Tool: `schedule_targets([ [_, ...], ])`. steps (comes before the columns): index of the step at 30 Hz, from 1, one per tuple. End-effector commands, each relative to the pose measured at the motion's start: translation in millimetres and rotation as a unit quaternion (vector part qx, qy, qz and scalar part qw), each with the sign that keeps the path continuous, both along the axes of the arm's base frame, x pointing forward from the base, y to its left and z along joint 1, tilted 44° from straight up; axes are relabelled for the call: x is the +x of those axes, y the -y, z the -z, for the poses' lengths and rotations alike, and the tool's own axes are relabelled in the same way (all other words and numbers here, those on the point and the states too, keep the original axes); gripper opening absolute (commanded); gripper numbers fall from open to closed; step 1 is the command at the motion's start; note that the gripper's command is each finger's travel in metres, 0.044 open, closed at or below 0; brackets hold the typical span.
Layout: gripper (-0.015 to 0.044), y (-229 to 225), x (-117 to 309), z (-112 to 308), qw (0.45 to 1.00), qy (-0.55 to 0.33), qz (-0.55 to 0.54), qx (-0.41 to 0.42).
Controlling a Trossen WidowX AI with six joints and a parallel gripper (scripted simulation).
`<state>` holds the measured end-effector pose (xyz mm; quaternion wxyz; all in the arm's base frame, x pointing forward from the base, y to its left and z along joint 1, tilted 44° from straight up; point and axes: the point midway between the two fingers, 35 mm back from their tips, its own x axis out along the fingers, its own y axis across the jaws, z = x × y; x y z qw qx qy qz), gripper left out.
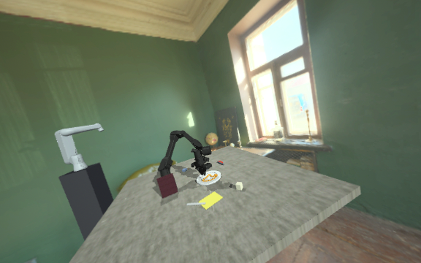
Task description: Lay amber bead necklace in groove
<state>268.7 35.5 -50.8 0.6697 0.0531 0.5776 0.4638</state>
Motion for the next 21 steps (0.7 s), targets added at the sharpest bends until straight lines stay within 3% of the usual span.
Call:
schedule_targets([
  [1,0.0120,-0.6,0.4,1.0,1.000,0.001,0.001,0.000],
  [21,0.0120,-21.1,-4.2,22.1,1.000,-0.005,0.002,0.002],
])
